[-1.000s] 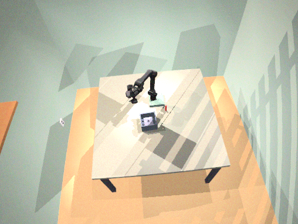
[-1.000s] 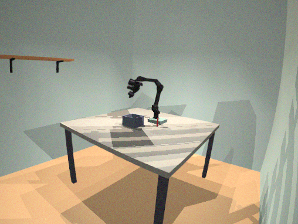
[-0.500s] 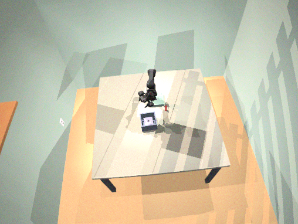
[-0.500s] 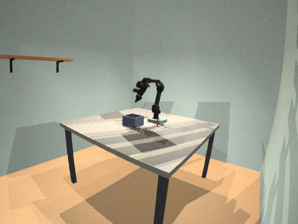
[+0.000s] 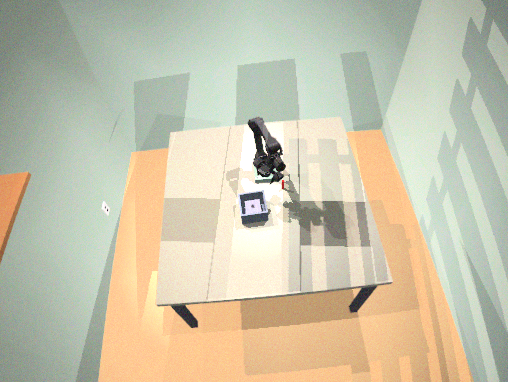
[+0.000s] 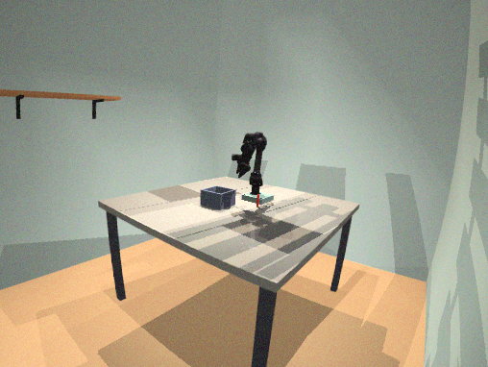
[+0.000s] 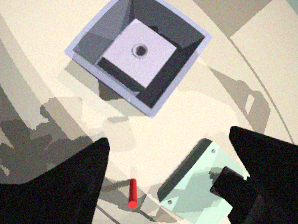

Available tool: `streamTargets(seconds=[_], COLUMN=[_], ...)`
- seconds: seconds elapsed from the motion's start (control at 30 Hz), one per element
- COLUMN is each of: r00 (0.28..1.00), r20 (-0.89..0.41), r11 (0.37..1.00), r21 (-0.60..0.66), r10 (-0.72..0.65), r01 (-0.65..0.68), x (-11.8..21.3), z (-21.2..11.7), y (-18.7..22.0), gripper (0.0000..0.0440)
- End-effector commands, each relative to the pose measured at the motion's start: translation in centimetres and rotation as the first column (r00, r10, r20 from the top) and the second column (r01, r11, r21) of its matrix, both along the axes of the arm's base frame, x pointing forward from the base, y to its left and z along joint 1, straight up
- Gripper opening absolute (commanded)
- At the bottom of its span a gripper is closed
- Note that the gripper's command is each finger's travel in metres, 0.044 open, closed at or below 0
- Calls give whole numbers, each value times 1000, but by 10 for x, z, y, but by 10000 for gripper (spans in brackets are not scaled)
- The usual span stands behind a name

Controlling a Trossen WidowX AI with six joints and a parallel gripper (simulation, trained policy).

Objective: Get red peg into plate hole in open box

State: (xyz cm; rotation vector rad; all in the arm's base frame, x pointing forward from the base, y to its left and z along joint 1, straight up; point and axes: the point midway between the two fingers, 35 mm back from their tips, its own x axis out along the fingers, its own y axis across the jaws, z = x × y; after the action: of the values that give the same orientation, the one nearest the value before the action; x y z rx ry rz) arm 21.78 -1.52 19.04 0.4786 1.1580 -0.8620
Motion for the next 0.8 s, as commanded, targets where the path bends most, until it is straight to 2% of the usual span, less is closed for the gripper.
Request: streamTargets(seconds=[0.0,0.43,0.77], r00=[999,994,995], r20=[-34,-106,-87], r11=[999,992,983], r21=[39,123,174], r10=[11,-14,-45], r01=[-9,27,60], x=[-9,-30,-32], z=[-16,-74,-126], y=[22,73,91], gripper=[440,440,440])
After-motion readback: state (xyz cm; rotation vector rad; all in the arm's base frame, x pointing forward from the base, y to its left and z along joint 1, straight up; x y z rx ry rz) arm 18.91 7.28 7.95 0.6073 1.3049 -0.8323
